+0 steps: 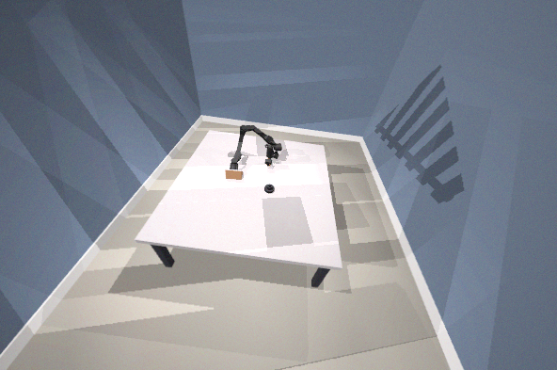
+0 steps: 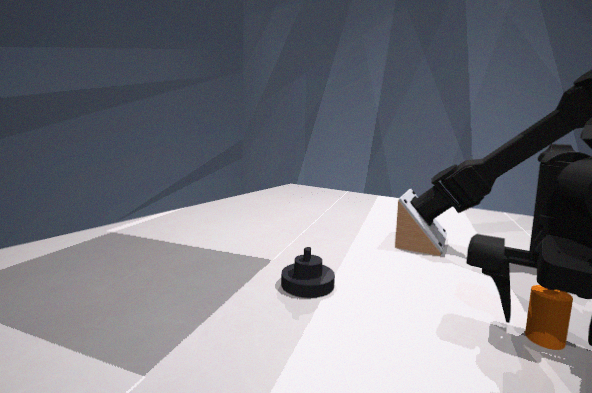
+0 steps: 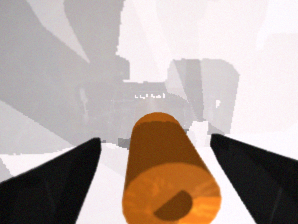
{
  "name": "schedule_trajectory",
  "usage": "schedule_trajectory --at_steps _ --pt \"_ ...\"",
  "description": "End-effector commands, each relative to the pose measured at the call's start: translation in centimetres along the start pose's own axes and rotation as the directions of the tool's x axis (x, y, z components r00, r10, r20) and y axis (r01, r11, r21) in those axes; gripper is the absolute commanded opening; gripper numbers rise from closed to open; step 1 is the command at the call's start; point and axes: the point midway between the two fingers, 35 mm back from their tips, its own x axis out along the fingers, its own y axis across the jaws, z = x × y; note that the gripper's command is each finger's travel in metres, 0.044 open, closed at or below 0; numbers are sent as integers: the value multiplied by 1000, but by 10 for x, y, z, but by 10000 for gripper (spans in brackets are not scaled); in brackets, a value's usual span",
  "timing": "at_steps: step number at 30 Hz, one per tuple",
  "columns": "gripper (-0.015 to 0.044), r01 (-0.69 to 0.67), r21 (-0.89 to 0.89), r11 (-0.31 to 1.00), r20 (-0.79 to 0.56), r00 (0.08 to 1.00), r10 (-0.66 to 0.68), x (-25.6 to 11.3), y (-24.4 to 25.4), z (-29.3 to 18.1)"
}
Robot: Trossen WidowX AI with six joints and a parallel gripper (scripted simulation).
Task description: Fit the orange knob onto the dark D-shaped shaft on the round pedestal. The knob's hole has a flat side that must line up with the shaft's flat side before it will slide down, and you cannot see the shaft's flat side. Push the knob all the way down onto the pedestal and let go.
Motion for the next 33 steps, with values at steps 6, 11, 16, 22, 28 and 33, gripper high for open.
schedule_trajectory --at_steps 6,11,16,22,28,33 --pt "177 2 9 1000 -2 1000 -2 2 -1 -1" --pt "144 2 9 1000 -2 1000 -2 2 -1 -1" --pt "32 5 13 1000 1 1000 -5 -7 -3 1" --pt "0 13 30 999 13 1000 -13 -43 -7 7" --pt "0 13 47 999 22 1000 -15 -79 -11 8" --pt "0 8 62 998 30 999 -10 -110 -13 5"
